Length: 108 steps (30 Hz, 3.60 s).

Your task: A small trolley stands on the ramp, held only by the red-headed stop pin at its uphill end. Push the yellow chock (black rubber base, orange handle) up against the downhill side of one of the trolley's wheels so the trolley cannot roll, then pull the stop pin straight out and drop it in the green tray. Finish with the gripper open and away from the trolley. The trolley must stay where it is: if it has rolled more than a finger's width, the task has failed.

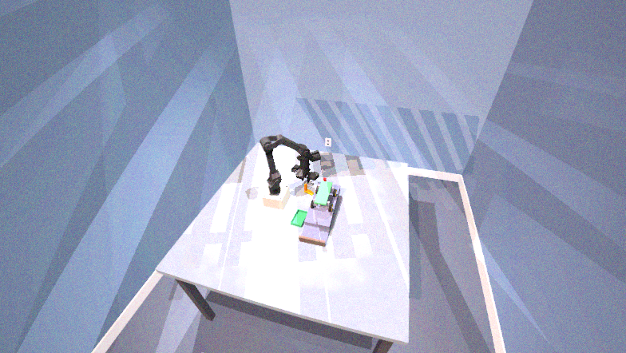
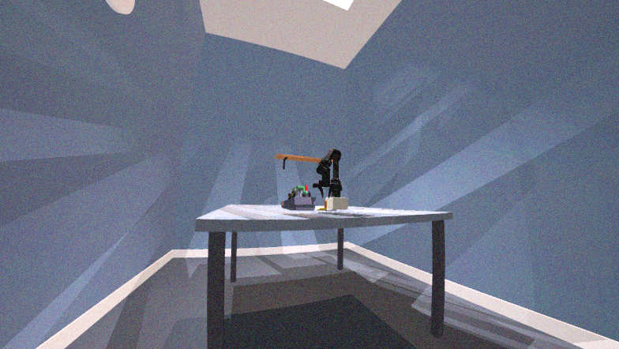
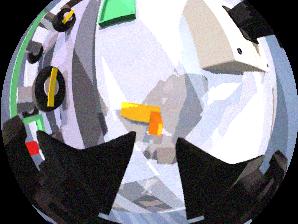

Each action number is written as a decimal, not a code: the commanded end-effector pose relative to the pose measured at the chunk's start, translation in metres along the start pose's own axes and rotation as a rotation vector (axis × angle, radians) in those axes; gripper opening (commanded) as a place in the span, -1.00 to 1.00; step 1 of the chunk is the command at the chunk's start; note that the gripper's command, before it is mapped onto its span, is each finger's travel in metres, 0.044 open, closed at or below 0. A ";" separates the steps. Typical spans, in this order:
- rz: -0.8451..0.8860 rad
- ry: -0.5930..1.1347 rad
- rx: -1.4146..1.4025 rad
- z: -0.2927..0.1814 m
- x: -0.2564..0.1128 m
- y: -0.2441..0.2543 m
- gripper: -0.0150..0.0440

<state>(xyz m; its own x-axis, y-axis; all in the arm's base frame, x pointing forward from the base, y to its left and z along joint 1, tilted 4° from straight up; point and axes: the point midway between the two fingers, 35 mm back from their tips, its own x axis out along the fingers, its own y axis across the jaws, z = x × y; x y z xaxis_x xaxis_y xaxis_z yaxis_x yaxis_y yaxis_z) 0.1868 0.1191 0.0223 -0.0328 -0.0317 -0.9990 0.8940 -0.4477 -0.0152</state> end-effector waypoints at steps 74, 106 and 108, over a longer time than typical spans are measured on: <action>0.004 -0.004 0.005 0.004 -0.009 -0.003 -0.49; 0.004 -0.003 -0.070 0.001 -0.088 0.000 -0.49; 0.004 -0.003 -0.138 0.001 -0.088 0.000 -0.49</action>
<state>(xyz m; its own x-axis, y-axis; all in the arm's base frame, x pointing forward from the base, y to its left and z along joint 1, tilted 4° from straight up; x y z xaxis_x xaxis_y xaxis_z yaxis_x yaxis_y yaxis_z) 0.1891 0.1216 0.1100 -0.0322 -0.0341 -0.9989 0.9235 -0.3831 -0.0167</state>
